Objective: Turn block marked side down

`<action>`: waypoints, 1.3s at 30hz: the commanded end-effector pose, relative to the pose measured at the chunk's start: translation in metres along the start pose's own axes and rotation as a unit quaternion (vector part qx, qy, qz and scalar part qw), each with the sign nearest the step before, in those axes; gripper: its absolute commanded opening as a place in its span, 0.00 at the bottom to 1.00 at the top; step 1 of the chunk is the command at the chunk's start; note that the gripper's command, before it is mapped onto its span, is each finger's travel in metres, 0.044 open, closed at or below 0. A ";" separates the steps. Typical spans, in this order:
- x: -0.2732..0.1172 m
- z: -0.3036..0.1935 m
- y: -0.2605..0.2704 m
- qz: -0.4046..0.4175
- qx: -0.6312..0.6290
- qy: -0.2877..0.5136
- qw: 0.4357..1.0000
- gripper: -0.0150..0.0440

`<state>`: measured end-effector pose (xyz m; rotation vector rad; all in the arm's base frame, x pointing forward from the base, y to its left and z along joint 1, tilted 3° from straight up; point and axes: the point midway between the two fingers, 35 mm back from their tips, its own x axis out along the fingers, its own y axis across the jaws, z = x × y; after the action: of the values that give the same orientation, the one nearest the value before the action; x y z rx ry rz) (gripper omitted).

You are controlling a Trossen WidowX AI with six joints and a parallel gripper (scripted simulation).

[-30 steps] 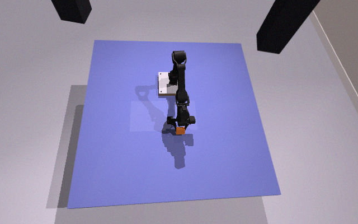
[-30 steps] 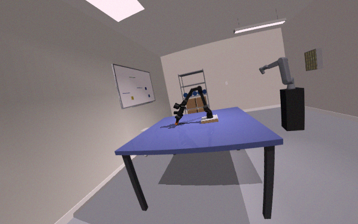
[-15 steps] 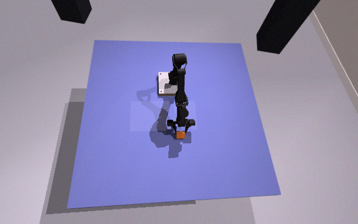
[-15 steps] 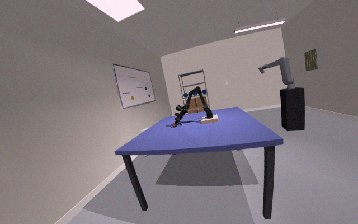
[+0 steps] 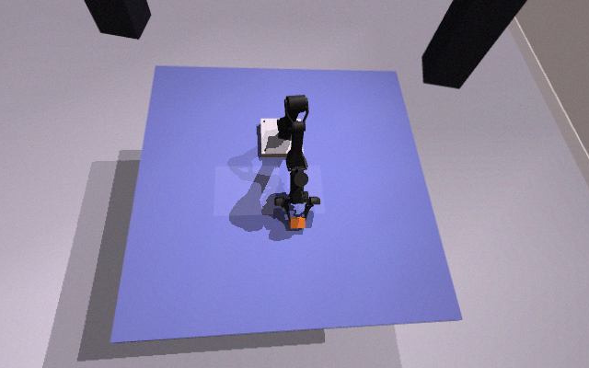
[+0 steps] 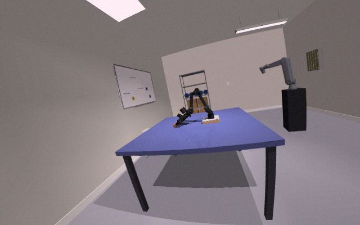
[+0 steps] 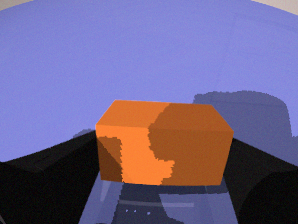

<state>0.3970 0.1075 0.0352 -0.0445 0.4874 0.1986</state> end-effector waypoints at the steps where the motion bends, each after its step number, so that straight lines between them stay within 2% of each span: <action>1: -0.004 -0.012 -0.001 -0.003 -0.002 -0.013 1.000 0.25; 13: -0.016 -0.012 -0.002 -0.003 -0.001 -0.072 0.997 0.25; 26: -0.016 -0.012 -0.002 -0.003 -0.001 -0.073 0.997 0.25; 39: -0.016 -0.012 -0.002 -0.003 -0.001 -0.073 0.997 0.83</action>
<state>0.3780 0.1018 0.0324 -0.0300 0.3439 0.1979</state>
